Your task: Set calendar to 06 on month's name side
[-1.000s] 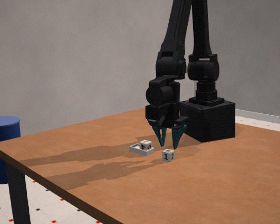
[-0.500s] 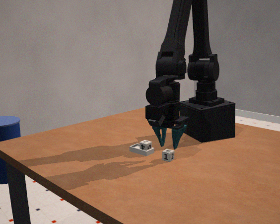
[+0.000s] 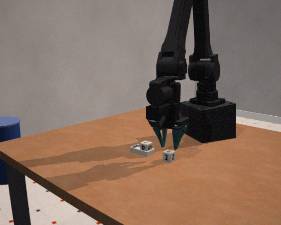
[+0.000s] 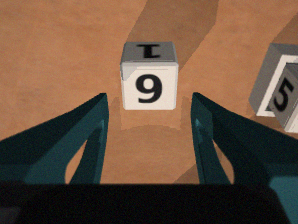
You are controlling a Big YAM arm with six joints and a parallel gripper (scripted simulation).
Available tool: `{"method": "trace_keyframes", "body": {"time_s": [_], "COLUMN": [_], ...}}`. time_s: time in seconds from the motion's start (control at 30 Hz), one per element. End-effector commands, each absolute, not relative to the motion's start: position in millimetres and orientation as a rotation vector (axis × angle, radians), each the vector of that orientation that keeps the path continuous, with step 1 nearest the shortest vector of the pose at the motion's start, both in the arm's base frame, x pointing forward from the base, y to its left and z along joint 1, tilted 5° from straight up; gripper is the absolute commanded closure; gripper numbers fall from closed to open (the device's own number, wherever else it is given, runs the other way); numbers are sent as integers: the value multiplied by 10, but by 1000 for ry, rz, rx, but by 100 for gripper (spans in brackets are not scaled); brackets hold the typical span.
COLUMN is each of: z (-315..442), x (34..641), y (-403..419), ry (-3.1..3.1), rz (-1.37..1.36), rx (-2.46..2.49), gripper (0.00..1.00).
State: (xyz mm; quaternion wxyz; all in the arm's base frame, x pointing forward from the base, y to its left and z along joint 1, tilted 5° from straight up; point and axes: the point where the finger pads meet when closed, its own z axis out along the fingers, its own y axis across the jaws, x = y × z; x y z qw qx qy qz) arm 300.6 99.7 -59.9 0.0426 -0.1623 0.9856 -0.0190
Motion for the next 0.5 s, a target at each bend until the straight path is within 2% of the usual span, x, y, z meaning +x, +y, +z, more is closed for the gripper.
{"method": "trace_keyframes", "body": {"time_s": [0.0,0.47], "z": [-550,-557], "x": [3249,3232], "y": [1030,1025], "ry": [2976,2984], "rz": [-49,-51], "rx": [-487,-489], "gripper": [55,55]}}
